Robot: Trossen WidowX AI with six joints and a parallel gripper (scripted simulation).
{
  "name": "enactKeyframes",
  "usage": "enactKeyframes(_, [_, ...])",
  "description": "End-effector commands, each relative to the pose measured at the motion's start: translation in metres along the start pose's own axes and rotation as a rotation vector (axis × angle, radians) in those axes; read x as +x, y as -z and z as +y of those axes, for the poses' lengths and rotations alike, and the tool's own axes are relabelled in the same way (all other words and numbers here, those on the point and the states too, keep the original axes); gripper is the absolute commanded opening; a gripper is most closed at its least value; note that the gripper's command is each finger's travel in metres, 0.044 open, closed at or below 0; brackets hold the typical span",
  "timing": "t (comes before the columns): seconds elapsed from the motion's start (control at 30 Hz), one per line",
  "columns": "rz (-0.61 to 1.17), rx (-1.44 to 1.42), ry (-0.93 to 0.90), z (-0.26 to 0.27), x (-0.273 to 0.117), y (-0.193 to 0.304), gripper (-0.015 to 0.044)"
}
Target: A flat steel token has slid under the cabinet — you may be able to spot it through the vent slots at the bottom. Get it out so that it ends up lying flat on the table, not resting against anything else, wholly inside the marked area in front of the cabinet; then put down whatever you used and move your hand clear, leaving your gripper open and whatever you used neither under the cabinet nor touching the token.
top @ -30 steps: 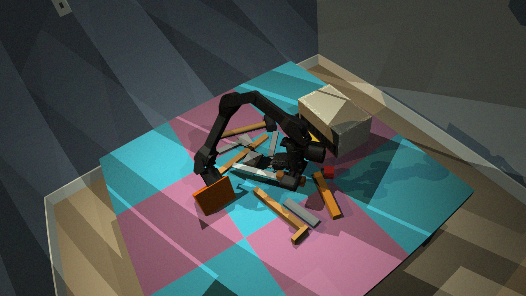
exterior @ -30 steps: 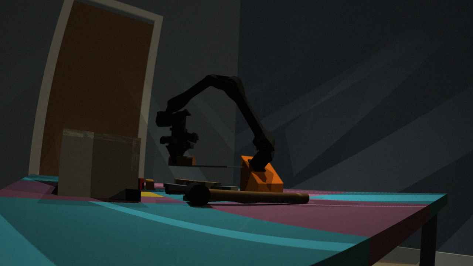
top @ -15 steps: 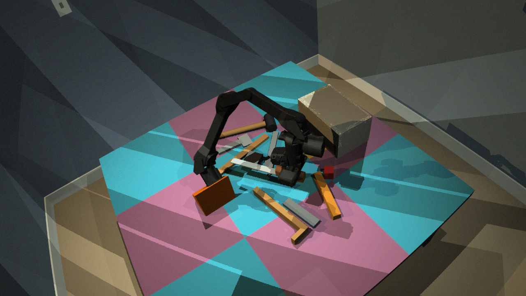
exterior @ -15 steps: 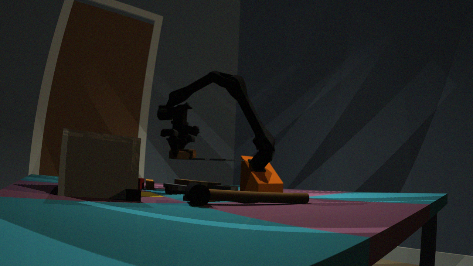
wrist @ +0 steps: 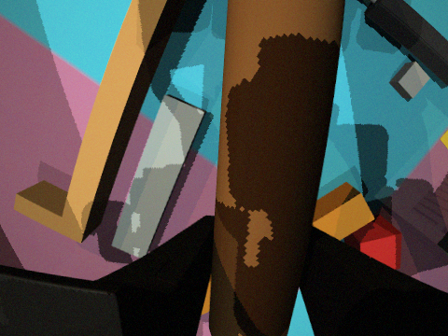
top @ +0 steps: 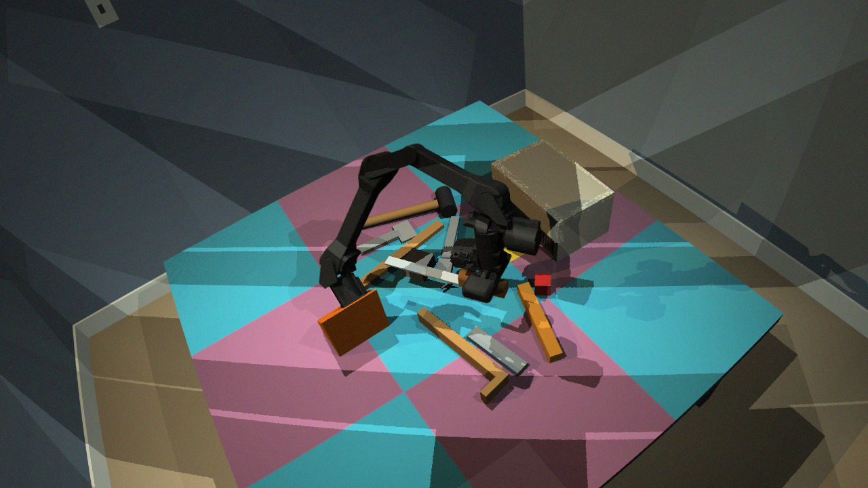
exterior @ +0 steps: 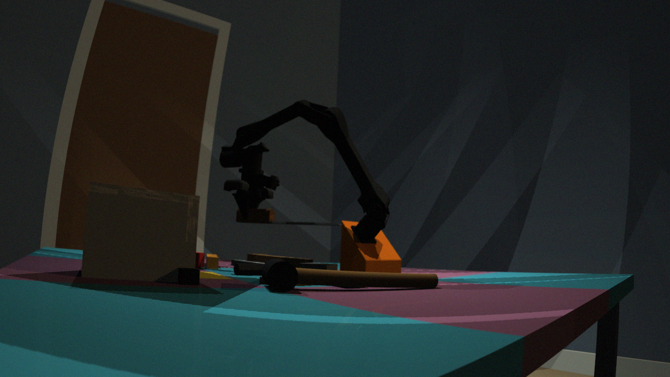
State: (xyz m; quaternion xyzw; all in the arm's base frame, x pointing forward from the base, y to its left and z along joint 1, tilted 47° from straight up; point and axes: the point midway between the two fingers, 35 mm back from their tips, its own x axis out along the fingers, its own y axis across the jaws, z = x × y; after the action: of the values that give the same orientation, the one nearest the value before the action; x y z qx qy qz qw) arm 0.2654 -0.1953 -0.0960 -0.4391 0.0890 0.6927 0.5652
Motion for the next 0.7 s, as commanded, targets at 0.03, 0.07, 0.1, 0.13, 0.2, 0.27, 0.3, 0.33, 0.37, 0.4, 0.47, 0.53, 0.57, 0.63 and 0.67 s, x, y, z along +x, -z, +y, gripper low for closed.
enactKeyframes(0.03, [-0.001,0.045,0.007,0.0001,-0.0024,0.0000,0.0000])
enactKeyframes(0.07, [-0.001,0.053,0.007,0.0001,-0.0024,0.0000,0.0000])
enactKeyframes(0.1, [-0.002,0.061,0.007,0.0001,-0.0024,0.0001,0.0000])
enactKeyframes(0.13, [-0.002,0.069,0.007,0.0001,-0.0025,0.0001,0.0000])
enactKeyframes(0.2, [-0.002,0.085,0.007,0.0001,-0.0025,0.0001,0.0000])
enactKeyframes(0.27, [-0.002,0.101,0.007,0.0001,-0.0025,0.0001,0.0000])
enactKeyframes(0.3, [-0.002,0.109,0.007,0.0001,-0.0025,0.0002,0.0000])
enactKeyframes(0.33, [-0.002,0.117,0.007,0.0001,-0.0026,0.0002,0.0000])
enactKeyframes(0.37, [-0.002,0.125,0.007,0.0001,-0.0026,0.0002,0.0000])
enactKeyframes(0.4, [-0.002,0.133,0.007,0.0001,-0.0026,0.0002,0.0000])
enactKeyframes(0.47, [-0.003,0.149,0.007,0.0001,-0.0026,0.0003,0.0000])
enactKeyframes(0.53, [-0.003,0.165,0.007,0.0001,-0.0026,0.0003,0.0000])
enactKeyframes(0.57, [-0.003,0.173,0.007,0.0001,-0.0026,0.0003,0.0000])
enactKeyframes(0.63, [-0.003,0.189,0.007,0.0001,-0.0026,0.0004,0.0000])
enactKeyframes(0.67, [-0.003,0.197,0.007,0.0001,-0.0026,0.0004,0.0000])
